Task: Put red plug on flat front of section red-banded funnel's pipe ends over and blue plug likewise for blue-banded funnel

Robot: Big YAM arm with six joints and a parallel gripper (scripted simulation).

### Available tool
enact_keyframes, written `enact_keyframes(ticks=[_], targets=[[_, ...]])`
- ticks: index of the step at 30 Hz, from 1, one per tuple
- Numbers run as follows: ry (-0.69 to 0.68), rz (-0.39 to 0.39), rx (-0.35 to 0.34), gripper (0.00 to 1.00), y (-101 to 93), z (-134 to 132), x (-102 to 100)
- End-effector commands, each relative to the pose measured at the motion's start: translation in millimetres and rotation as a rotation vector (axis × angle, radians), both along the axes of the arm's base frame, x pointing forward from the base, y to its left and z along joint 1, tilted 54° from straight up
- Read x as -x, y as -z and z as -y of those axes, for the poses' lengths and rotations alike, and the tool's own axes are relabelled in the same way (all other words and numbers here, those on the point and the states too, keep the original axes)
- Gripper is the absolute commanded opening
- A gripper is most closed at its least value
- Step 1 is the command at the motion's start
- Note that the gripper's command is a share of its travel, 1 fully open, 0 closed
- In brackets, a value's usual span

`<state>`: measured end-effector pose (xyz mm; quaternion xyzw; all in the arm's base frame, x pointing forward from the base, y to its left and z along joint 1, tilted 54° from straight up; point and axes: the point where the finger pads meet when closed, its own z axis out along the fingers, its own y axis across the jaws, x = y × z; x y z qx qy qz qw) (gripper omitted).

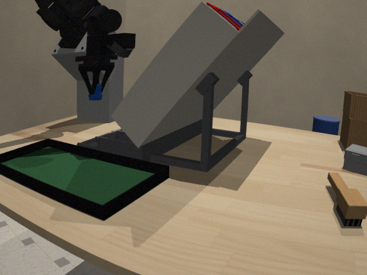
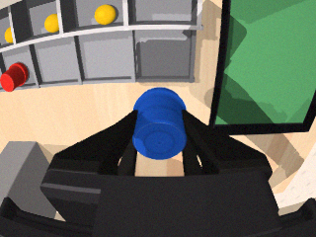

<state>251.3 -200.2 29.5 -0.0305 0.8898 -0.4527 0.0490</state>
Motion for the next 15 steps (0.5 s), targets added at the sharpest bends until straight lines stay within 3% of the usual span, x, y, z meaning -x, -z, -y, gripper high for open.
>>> enact_keyframes(ticks=[1,15], targets=[[-0.006,0.002,0.001,0.0,-4.2,1.8,-1.3],[-0.002,0.01,0.0,0.0,-4.9,2.6,-1.3]])
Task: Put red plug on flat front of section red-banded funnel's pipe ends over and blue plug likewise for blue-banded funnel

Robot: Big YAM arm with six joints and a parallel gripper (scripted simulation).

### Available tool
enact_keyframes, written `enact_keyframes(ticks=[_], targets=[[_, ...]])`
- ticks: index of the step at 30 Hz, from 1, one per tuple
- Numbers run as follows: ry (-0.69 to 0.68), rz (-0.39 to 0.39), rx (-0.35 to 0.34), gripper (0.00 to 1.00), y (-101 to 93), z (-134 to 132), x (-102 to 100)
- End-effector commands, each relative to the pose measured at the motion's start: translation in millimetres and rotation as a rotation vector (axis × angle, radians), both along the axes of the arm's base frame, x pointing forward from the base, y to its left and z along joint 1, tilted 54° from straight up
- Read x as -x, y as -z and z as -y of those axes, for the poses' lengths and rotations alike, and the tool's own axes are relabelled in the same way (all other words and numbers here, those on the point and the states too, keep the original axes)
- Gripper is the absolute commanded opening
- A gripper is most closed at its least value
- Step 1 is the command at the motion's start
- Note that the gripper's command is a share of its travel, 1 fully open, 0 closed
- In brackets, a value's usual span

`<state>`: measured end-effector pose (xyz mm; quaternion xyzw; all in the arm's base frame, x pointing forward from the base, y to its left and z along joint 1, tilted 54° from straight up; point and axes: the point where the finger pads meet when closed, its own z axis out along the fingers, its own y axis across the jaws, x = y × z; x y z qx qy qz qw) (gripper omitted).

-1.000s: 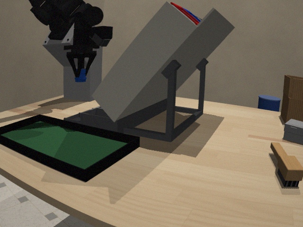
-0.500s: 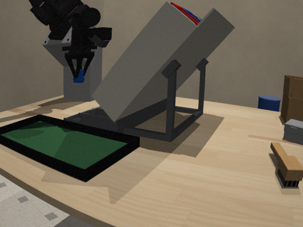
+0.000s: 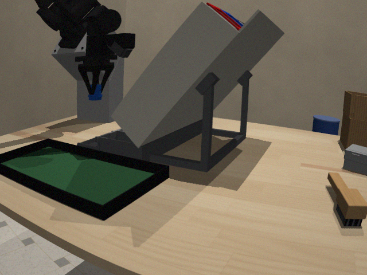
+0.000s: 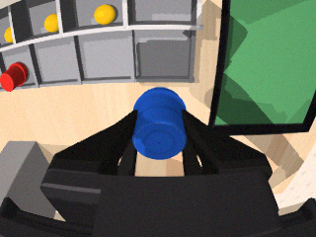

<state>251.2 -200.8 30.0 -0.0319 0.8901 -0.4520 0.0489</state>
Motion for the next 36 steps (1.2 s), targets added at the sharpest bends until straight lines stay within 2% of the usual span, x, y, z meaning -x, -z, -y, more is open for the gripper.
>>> enact_keyframes(ticks=[1,16,36], targets=[[0.0,0.011,0.001,0.0,-4.4,2,-1],[-0.004,0.009,0.002,0.0,54.1,82,-13],[0.026,0.031,-0.023,0.0,56.7,81,-9]])
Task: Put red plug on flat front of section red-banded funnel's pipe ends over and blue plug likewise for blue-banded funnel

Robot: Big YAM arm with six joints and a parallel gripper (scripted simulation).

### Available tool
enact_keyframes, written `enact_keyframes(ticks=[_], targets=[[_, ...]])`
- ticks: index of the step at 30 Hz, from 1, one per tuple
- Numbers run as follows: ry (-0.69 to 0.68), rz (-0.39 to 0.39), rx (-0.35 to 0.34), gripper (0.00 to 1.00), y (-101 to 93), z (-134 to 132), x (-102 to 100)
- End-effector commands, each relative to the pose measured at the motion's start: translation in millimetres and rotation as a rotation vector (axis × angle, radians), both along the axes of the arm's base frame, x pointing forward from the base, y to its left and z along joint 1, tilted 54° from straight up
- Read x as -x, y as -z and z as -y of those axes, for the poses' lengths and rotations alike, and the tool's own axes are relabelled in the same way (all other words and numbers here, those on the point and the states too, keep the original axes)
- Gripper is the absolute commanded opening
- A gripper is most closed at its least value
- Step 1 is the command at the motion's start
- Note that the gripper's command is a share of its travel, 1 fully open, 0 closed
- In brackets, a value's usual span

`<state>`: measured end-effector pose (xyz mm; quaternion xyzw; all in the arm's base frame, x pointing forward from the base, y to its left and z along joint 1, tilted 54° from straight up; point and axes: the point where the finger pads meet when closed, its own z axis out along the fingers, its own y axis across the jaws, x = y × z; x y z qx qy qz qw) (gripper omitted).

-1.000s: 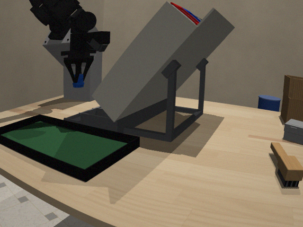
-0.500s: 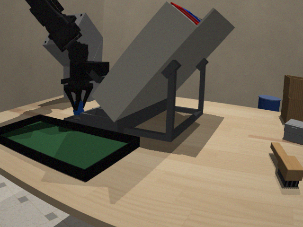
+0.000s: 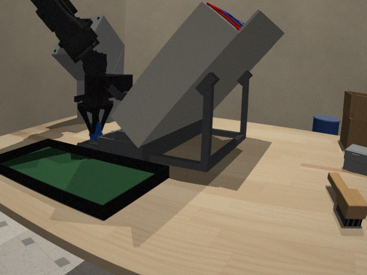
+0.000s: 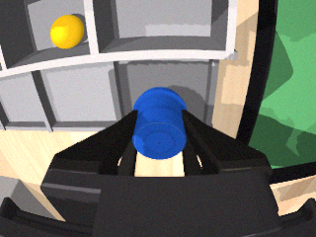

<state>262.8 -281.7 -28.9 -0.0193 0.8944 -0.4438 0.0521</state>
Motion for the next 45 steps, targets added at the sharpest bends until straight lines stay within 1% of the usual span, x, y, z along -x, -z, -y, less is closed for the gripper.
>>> enact_keyframes(ticks=[1,14,33,34,45], targets=[[0.006,0.013,-0.002,0.0,-1.5,1,2],[-0.004,0.002,0.002,0.0,7.3,13,1],[0.0,0.012,0.0,0.0,9.0,15,3],[-0.003,0.017,0.002,0.59,6.3,12,0],[-0.003,0.017,0.002,0.59,6.3,12,0]])
